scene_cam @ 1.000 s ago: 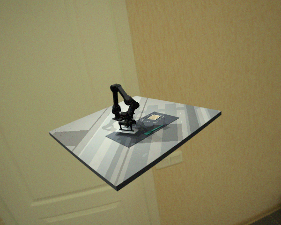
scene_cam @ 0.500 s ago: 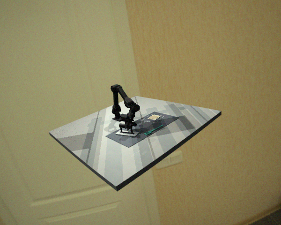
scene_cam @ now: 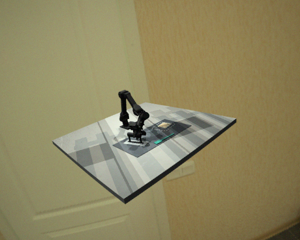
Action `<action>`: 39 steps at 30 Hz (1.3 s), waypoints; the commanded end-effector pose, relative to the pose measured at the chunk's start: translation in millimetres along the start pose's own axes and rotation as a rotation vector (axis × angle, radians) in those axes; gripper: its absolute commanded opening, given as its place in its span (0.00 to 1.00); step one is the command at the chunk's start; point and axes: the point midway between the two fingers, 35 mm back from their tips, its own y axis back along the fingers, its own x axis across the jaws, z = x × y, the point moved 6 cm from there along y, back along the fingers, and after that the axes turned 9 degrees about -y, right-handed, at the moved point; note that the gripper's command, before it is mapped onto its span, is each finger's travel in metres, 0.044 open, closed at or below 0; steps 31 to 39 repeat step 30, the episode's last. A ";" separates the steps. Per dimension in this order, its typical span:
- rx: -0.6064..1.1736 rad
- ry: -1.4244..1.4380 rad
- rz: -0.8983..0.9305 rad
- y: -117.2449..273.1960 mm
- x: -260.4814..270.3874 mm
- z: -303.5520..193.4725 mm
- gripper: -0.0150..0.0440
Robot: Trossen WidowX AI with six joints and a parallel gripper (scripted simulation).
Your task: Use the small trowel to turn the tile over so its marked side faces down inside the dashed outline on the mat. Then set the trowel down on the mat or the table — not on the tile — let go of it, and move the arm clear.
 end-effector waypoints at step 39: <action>0.004 0.007 -0.011 143.0 54.0 37.0 0.76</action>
